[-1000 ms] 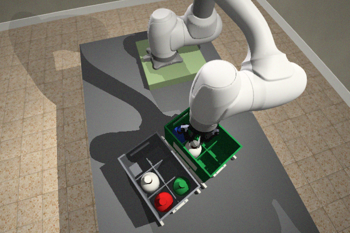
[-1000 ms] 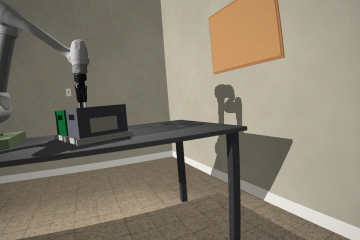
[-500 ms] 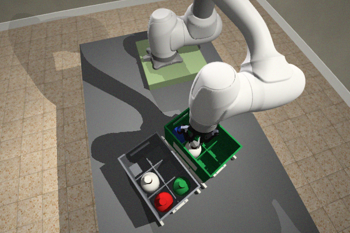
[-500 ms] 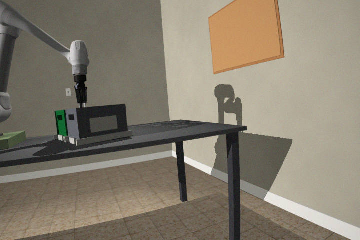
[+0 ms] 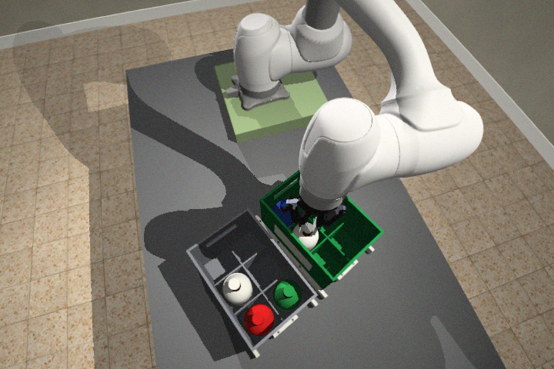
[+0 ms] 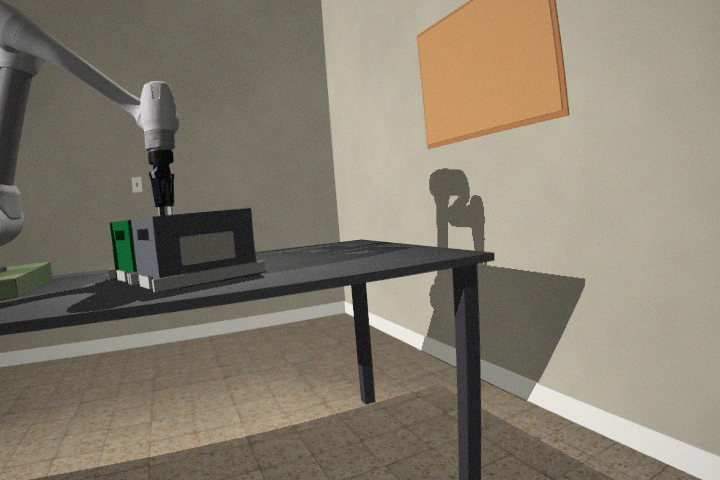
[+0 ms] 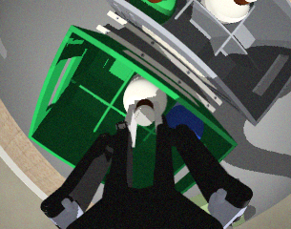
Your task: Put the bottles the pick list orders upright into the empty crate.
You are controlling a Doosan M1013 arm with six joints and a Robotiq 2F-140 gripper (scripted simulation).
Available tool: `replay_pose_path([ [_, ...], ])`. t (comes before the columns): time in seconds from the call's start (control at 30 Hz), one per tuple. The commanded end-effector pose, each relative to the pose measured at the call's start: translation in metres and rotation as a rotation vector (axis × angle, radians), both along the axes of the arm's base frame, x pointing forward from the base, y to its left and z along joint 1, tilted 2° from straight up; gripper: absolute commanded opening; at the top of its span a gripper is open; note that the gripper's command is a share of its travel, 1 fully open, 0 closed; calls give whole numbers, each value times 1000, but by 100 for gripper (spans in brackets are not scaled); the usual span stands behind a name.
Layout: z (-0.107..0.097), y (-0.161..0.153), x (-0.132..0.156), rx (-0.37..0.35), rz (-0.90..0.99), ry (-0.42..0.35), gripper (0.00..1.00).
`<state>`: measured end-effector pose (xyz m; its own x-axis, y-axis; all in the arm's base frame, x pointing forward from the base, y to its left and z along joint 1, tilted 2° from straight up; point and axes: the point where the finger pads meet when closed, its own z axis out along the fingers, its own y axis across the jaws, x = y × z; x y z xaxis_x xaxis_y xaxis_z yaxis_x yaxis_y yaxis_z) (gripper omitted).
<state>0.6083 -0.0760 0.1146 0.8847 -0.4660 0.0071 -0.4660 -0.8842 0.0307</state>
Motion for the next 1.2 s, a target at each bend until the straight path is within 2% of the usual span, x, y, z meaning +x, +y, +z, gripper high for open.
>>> replay_pose_path([
  [0.0, 0, 0, 0, 0, 0, 0, 0],
  [0.8, 0, 0, 0, 0, 0, 0, 0],
  [0.83, -2, 0, 0, 0, 0, 0, 38],
  [1.17, -2, 0, 0, 0, 0, 0, 38],
])
